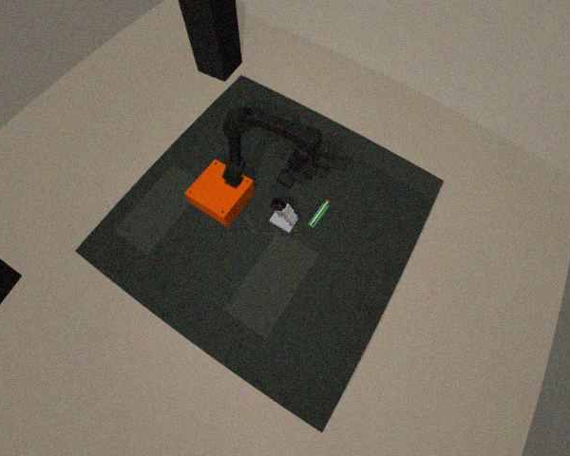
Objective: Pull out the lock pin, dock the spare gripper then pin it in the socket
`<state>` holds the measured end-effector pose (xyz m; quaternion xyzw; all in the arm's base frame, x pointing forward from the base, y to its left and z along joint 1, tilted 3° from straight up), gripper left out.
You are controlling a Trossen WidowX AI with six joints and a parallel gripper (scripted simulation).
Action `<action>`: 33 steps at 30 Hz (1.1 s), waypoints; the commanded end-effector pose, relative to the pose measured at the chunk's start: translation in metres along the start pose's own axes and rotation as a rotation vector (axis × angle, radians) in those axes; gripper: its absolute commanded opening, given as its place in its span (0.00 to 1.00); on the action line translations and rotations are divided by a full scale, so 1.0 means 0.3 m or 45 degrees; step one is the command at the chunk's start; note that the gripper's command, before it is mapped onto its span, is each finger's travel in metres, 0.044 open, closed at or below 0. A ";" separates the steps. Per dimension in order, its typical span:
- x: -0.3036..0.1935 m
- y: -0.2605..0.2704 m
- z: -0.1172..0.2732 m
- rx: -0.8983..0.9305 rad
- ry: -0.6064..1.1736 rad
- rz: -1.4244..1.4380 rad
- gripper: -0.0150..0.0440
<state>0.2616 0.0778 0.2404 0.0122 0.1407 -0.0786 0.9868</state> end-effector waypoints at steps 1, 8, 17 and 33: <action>0.097 0.035 -0.009 -0.062 -0.061 0.313 0.56; 0.338 0.117 -0.052 -0.297 -0.140 1.185 0.56; 0.493 0.162 -0.101 -0.488 -0.111 1.723 0.56; 0.560 0.162 -0.273 -0.488 -0.112 1.723 0.56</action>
Point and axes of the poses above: the point midway between the two fingers, 35 mm back from their tips, its own z axis back along the fingers, its own y axis across the jaws, x = y × z, the point moved 10 cm from there along z, back along the fingers, and after that the axes turned 11 degrees about -z, right-handed, at the moved point
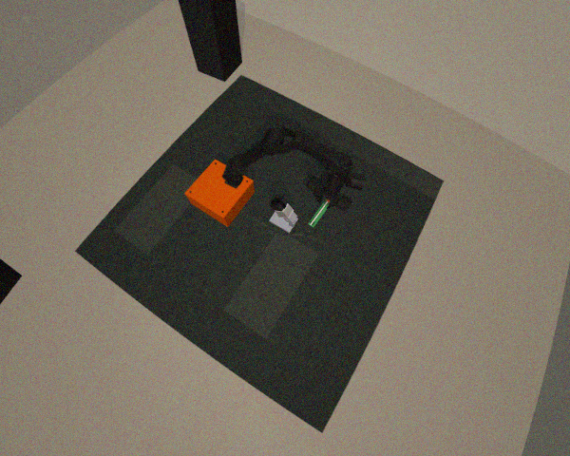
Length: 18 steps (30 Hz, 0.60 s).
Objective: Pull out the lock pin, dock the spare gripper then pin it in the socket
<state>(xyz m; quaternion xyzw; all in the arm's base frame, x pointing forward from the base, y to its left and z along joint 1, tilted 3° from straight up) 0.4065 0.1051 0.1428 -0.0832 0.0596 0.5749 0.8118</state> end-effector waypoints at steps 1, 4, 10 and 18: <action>0.019 0.009 -0.120 0.025 0.025 0.015 0.56; 0.025 0.014 -0.161 0.026 0.025 0.015 0.56; 0.030 0.014 -0.179 0.026 0.025 0.015 0.56; 0.042 0.015 -0.221 0.026 0.025 0.015 0.56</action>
Point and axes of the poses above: the point midway between the two fingers, 35 mm back from their tips, its own z axis back along the fingers, its own y axis across the jaws, x = y × z, the point moved 10 cm from there along z, back along the fingers, and after that the axes turned 11 degrees about -z, right-handed, at the moved point
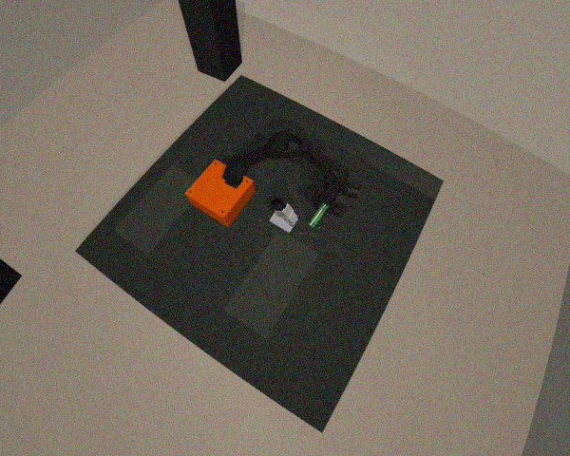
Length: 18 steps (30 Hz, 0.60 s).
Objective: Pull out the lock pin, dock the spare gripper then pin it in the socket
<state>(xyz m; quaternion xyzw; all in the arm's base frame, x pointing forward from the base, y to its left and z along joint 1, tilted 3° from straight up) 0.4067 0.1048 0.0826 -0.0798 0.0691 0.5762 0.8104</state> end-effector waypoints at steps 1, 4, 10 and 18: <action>0.006 0.002 -0.030 0.005 0.010 0.008 0.56; 0.011 0.003 -0.046 0.005 0.010 0.008 0.56; 0.019 0.004 -0.077 0.005 0.010 0.008 0.56; 0.030 0.007 -0.120 0.005 0.010 0.008 0.56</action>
Point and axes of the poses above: the point midway between the two fingers, 35 mm back from their tips, its own z axis back along the fingers, its own y axis across the jaws, x = y × z, the point moved 10 cm from there along z, back along the fingers, and after that the axes turned 11 degrees about -z, right-handed, at the moved point
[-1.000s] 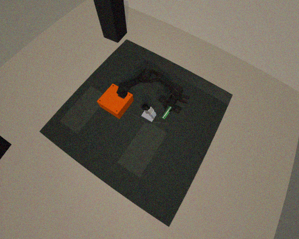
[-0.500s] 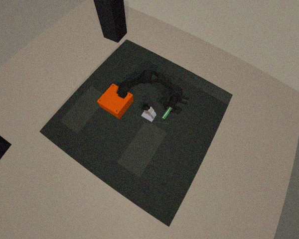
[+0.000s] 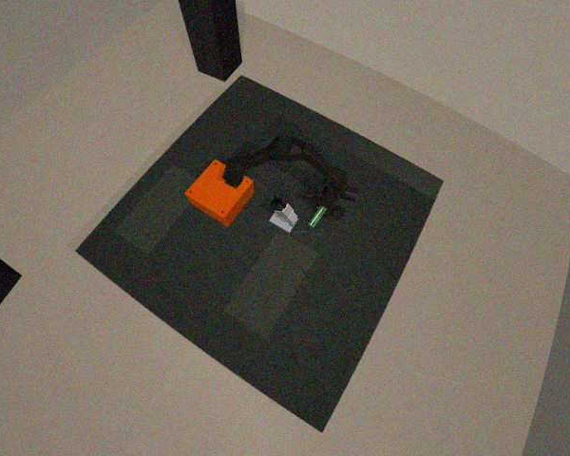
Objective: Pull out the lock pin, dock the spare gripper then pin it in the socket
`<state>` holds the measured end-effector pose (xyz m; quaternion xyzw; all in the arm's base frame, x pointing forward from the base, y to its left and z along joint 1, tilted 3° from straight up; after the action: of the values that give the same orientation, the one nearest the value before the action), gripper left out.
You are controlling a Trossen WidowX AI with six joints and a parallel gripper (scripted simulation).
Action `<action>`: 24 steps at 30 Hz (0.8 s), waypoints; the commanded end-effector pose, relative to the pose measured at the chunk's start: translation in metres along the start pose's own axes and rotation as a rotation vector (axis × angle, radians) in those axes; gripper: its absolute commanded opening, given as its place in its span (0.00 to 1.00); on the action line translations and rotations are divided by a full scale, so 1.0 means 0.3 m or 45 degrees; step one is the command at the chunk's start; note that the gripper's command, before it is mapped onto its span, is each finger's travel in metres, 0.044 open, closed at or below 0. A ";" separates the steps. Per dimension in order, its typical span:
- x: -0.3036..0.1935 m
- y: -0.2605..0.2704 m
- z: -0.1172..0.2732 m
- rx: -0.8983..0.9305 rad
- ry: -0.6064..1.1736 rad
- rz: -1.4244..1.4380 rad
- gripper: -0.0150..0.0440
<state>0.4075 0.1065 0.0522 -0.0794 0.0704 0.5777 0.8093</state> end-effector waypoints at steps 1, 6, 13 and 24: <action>0.005 0.003 -0.027 0.003 0.008 0.003 0.56; 0.008 0.004 -0.041 0.003 0.008 0.003 0.56; 0.008 0.004 -0.041 0.003 0.008 0.003 0.34; 0.008 0.005 -0.038 0.003 0.008 0.003 0.25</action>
<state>0.4067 0.1067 0.0402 -0.0786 0.0735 0.5783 0.8087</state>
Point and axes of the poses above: the point midway between the two fingers, 35 mm back from their tips, its own z axis back along the fingers, its own y axis across the jaws, x = y × z, the point moved 10 cm from there along z, back along the fingers, and after that the axes turned 11 degrees about -z, right-handed, at the moved point
